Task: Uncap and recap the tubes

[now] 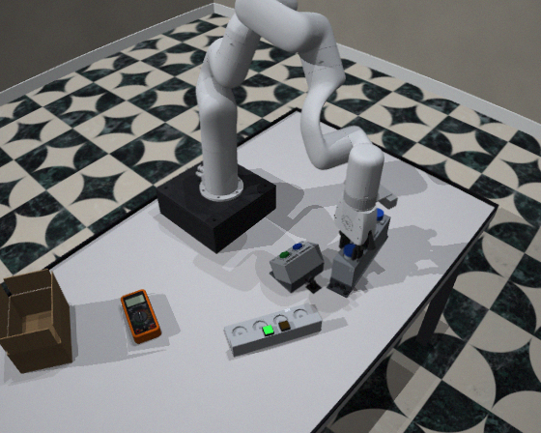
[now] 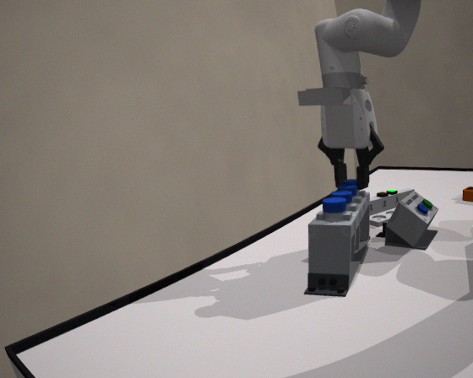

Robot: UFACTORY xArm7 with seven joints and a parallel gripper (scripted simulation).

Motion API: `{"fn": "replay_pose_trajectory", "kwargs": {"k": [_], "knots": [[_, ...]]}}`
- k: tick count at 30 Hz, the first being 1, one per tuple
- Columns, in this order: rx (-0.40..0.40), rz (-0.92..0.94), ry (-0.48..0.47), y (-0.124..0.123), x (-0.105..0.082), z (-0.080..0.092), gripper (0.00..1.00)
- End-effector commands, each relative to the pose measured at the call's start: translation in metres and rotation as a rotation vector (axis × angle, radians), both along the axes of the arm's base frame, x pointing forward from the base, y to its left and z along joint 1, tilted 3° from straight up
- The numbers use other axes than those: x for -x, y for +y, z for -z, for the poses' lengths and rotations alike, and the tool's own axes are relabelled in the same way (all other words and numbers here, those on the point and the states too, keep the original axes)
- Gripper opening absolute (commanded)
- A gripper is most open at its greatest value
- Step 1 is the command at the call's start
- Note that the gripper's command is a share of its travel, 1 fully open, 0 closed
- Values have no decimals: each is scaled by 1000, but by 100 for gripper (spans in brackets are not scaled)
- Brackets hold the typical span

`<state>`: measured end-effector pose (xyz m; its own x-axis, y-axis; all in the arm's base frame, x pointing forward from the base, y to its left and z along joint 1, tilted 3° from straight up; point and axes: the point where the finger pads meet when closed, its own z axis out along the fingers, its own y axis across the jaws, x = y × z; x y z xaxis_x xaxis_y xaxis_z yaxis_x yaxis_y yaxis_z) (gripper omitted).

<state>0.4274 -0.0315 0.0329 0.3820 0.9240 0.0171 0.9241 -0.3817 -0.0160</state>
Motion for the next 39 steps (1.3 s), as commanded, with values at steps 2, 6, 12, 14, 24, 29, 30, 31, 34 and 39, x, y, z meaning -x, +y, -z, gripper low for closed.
{"fn": "replay_pose_trajectory", "kwargs": {"k": [2,6,12,14,24,29,30,31,34,39], "knots": [[-22,-334,-20,-1,-1,-1,46],[-22,-559,-27,-1,-1,-1,46],[-22,-855,-37,-1,-1,-1,46],[-22,-950,-40,-1,-1,-1,46],[-24,-1175,-48,-1,-1,-1,46],[-24,-1175,-48,-1,-1,-1,0],[-24,-1175,-48,-1,-1,-1,0],[-24,-1175,-48,-1,-1,-1,0],[-24,-1175,-48,-1,-1,-1,0],[-24,-1175,-48,-1,-2,-1,0]]}}
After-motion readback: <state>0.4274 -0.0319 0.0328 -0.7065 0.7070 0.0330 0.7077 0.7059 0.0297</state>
